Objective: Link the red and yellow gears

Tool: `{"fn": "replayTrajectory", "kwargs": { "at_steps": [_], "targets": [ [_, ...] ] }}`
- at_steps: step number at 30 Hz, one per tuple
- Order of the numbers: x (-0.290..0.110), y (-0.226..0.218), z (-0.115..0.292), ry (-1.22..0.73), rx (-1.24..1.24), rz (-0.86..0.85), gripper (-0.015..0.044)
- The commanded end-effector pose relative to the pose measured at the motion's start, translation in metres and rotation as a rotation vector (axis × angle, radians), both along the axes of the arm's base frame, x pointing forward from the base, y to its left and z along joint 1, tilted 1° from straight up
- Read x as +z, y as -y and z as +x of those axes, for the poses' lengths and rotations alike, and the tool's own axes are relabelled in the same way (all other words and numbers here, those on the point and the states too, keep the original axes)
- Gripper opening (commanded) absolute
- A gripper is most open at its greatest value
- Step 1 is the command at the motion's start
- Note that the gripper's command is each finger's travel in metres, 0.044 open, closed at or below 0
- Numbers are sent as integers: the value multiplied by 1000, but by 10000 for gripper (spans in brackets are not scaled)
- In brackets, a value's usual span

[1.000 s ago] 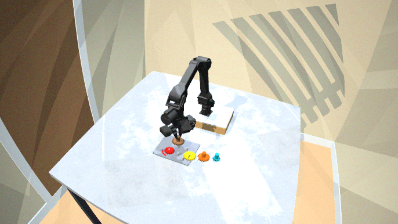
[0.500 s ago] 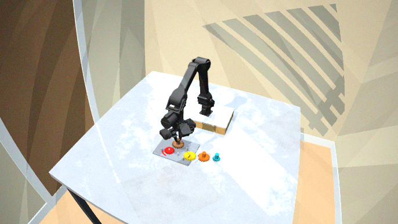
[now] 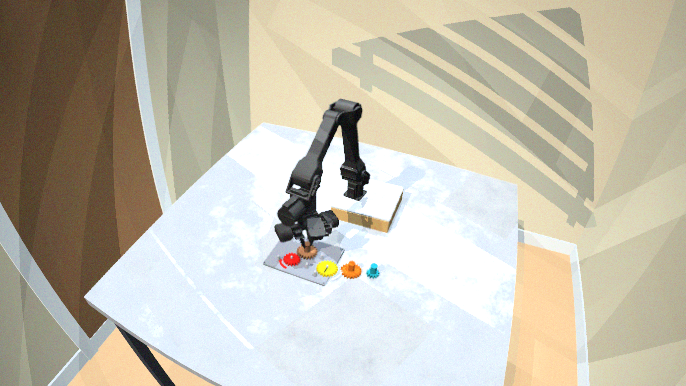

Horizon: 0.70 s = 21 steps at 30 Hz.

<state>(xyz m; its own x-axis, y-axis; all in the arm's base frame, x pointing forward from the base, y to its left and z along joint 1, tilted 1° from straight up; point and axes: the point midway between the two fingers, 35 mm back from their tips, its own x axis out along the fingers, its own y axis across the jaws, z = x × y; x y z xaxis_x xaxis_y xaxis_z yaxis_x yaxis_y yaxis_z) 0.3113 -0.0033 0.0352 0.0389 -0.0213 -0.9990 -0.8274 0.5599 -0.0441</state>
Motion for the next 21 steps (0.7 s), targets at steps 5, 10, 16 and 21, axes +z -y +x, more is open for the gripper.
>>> {"fn": "replayTrajectory", "kwargs": {
  "at_steps": [5,10,16,21],
  "targets": [
    [-1,0,0,-8,79,-5,0],
    [-1,-1,-1,-10,175,-9,0],
    [-2,0,-1,-12,257,-12,0],
    [-3,1,0,-12,269,-12,0]
  ]
}}
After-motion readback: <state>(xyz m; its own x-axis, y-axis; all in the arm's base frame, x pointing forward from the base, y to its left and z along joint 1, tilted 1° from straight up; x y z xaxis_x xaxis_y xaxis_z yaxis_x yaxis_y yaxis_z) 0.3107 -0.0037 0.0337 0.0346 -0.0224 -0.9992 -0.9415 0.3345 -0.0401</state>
